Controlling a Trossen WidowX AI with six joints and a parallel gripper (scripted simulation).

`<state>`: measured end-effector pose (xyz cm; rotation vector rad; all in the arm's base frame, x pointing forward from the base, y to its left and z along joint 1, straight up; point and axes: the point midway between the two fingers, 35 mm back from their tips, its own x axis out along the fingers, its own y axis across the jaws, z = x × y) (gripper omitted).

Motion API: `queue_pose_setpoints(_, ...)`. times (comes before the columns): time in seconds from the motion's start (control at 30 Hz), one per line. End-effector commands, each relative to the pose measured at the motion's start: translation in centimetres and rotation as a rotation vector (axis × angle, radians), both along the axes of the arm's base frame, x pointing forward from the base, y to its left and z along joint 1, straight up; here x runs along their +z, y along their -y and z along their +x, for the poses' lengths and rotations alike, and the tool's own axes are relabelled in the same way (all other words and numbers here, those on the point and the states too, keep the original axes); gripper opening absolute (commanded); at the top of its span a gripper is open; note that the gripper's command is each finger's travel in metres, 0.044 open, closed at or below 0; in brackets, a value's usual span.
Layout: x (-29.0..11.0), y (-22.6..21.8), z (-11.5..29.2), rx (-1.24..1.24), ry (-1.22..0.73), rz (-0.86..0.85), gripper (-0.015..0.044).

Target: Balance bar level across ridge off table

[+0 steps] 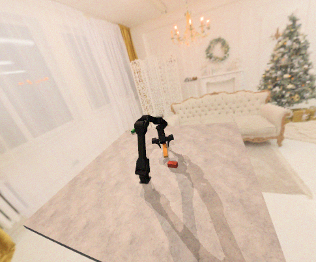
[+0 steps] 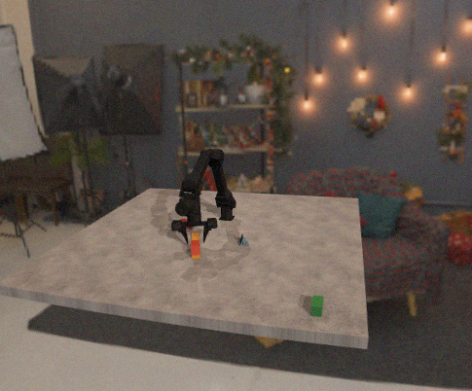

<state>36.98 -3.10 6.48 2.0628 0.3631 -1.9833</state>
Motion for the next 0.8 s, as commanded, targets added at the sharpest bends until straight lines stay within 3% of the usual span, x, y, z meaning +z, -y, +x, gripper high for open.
queue_pose_setpoints(0.0, -0.69, 0.10, -0.04, -0.006, -0.002, -0.005, 0.0315)
queue_pose_setpoints(0.53, -1.26, 0.10, -0.04, -0.006, -0.002, -0.005, 0.0315)
queue_pose_setpoints(0.77, -1.23, 0.00, -0.06, 0.000, -0.003, 0.000, 0.0151)
